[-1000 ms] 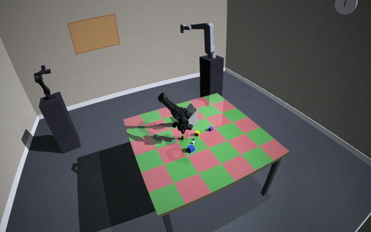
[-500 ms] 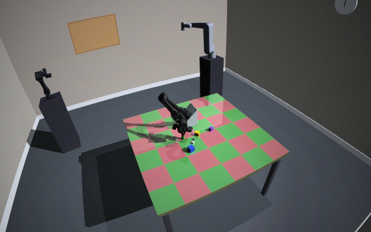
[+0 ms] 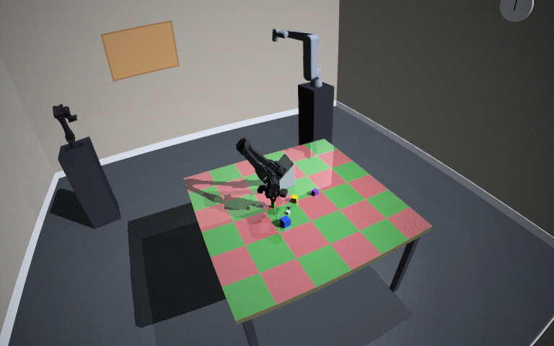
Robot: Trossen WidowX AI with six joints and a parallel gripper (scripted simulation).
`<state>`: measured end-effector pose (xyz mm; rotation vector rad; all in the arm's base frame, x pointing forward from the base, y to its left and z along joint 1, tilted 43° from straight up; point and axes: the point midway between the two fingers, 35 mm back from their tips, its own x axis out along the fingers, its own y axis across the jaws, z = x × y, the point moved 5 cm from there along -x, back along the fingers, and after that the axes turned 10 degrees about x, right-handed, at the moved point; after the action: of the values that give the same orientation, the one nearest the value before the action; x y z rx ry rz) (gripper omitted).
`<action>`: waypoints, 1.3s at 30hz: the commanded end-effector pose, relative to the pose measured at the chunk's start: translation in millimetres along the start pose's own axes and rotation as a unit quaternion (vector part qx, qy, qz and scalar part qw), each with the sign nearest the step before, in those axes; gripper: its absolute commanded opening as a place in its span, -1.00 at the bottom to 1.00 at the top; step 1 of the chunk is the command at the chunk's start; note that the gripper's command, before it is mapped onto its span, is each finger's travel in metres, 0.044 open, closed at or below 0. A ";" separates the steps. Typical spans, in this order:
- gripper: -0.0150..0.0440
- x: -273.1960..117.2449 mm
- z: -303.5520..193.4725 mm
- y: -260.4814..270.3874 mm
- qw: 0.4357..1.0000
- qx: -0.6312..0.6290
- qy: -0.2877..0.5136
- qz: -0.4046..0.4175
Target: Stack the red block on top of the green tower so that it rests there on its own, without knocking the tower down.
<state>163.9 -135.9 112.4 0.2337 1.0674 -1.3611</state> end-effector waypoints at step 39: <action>1.00 -0.1 0.0 0.2 1.000 0.000 0.000 0.000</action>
<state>164.2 -135.8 112.6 0.2330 1.0672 -1.3600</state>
